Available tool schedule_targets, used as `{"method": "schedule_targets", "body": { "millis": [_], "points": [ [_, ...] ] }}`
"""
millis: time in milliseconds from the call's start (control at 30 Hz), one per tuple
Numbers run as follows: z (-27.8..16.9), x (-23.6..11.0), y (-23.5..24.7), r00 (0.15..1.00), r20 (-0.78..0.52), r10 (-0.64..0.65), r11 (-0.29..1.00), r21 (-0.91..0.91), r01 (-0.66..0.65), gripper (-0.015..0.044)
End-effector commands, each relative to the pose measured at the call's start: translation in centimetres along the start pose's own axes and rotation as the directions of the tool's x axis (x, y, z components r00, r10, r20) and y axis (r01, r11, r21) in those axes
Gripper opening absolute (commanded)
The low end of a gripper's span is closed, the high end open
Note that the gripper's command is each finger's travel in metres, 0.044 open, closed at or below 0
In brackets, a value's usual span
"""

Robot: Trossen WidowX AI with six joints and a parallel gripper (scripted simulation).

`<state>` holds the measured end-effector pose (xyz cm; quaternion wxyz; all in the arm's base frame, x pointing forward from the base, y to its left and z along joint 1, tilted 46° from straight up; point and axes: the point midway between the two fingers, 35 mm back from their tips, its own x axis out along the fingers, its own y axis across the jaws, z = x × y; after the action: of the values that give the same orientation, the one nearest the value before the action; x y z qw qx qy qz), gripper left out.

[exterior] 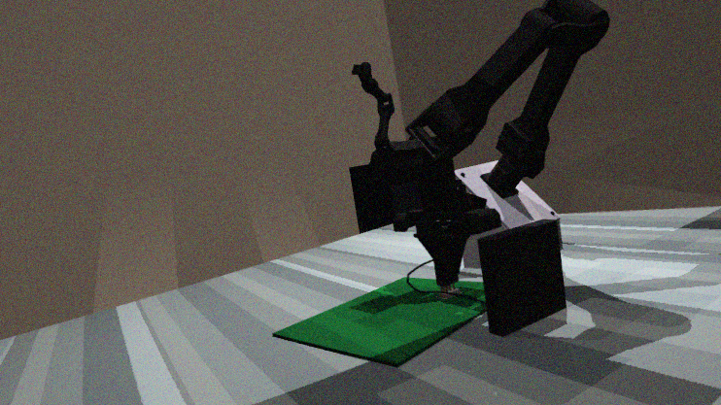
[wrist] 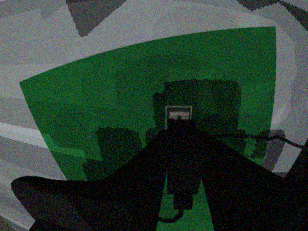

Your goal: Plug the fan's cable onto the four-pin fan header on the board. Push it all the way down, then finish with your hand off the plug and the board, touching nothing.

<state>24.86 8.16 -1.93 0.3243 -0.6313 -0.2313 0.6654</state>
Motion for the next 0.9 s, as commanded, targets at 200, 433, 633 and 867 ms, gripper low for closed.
{"method": "schedule_targets", "body": {
  "millis": [200,433,633,867],
  "points": [
    [0.0,0.7,0.1,1.0,0.013,-0.01,1.0,0.004,0.01,0.0],
    [0.0,1.1,0.1,1.0,0.019,-0.014,1.0,-0.002,0.014,0.0],
    [0.0,1.3,0.1,1.0,0.024,-0.017,1.0,-0.006,0.017,0.0],
    [0.0,1.5,0.1,0.999,0.027,-0.02,1.0,-0.009,0.02,0.0]
  ]
}}
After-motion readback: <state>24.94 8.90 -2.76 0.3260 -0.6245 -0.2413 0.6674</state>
